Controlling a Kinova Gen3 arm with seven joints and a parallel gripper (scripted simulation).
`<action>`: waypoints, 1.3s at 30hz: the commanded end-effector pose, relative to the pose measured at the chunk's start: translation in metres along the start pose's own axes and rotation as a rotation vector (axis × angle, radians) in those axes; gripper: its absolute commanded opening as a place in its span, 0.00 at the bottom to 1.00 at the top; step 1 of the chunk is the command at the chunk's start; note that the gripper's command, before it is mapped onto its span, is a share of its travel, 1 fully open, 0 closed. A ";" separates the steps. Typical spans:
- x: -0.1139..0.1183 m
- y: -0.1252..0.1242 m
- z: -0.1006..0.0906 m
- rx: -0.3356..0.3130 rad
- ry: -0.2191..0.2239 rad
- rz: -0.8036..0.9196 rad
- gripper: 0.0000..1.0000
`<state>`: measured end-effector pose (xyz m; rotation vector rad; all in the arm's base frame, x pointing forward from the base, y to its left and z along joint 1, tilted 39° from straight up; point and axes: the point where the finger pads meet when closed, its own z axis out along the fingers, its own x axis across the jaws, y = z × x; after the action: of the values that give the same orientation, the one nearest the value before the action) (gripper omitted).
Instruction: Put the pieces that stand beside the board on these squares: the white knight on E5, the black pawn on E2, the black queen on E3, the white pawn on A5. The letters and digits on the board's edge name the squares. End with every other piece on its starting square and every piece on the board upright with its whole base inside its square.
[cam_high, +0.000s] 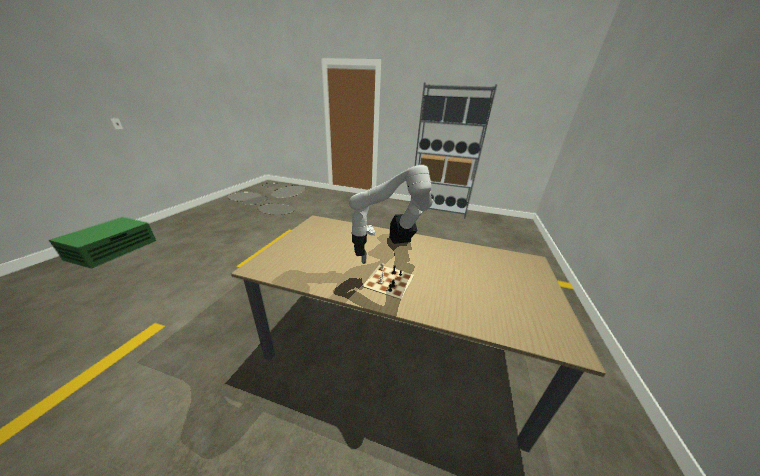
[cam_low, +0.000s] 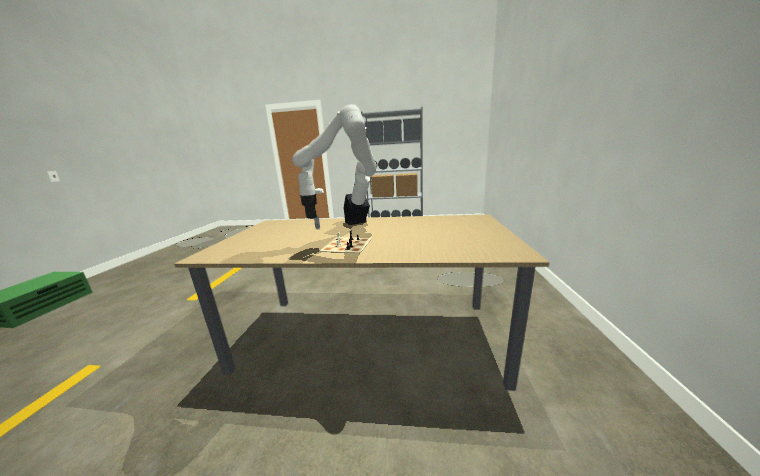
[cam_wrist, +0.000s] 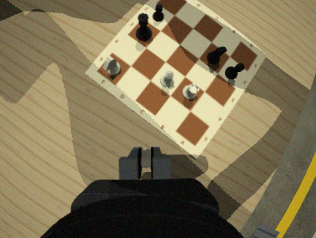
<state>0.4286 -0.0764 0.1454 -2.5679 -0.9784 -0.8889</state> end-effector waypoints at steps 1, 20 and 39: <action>0.000 0.001 -0.001 -0.002 0.001 -0.001 0.00; 0.069 -0.026 -0.008 -0.003 0.001 -0.123 0.00; 0.069 -0.026 0.022 -0.003 0.001 -0.123 0.00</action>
<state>0.4616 -0.0164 0.1816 -2.5347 -1.1472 -0.9412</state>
